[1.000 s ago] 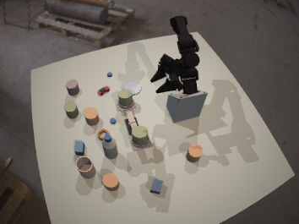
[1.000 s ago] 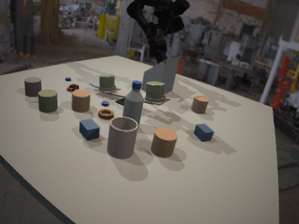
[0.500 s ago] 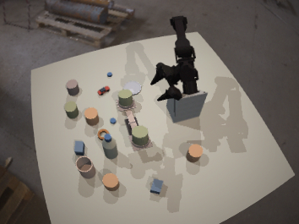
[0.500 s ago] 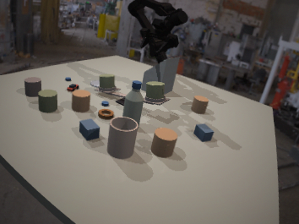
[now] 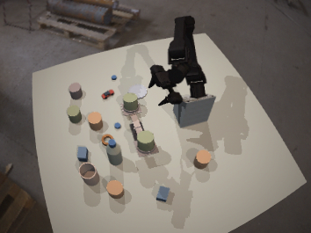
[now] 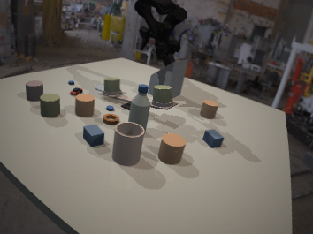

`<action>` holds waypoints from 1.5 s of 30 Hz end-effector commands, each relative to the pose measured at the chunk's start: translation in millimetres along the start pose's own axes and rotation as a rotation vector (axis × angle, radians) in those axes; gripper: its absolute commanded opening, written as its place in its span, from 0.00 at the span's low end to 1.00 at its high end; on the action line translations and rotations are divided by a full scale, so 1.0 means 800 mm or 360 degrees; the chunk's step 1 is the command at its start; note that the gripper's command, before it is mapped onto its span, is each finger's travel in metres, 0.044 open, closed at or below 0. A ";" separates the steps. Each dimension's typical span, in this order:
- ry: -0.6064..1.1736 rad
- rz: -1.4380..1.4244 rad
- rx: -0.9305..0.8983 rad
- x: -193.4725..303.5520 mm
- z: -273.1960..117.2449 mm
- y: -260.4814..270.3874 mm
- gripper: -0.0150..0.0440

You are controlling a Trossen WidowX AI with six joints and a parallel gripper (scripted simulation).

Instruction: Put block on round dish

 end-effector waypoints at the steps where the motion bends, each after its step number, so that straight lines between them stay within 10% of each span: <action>1: 0.0090 -0.0166 -0.0032 -0.005 0.011 -0.009 1.00; 45: 0.0416 -0.2053 -0.0937 0.028 0.174 -0.157 1.00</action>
Point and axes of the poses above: the point midway between the two fingers, 35 mm back from their tips, its own z axis out along the fingers, its own y axis across the jaws, x = y × z, the point moved 2 cm from there along -z, back along the fingers, and after that the axes turned 11 degrees about -z, right-handed, at the moved point
